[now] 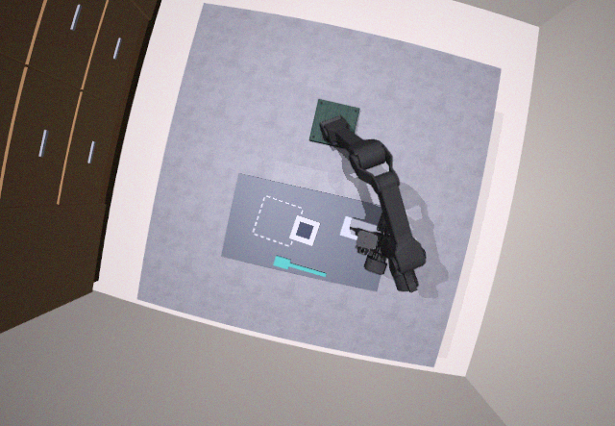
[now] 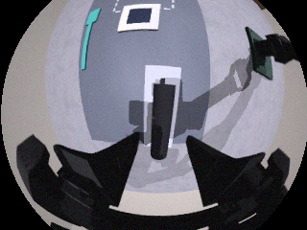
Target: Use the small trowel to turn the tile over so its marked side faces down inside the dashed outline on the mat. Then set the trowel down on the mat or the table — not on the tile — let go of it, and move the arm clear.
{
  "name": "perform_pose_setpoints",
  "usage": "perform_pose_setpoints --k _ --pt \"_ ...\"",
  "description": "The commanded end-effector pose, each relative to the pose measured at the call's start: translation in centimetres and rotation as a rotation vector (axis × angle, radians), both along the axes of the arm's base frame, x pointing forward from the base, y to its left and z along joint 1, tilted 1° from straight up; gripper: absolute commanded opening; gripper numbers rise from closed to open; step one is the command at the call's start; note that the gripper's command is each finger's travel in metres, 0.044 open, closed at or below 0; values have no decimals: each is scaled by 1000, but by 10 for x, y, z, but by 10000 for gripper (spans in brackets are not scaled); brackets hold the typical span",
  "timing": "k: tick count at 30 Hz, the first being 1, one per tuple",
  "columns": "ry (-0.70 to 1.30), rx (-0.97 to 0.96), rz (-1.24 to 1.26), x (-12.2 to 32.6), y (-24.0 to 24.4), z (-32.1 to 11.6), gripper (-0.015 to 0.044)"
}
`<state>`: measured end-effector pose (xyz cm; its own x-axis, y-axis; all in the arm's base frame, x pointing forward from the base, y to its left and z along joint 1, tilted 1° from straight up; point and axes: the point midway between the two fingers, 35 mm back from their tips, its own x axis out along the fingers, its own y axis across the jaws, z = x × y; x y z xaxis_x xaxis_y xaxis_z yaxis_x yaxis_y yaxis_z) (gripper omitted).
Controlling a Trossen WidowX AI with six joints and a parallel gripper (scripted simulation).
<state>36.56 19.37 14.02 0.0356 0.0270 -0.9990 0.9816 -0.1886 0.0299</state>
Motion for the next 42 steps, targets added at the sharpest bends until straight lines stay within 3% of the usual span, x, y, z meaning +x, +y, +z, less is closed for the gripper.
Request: perform_pose_setpoints --k 1,14,42 --pt "0 0 0 0 0 5 300" --pt "-98 1 229 2 17 15 300" --pt "-287 -269 1134 0 18 -5 300"
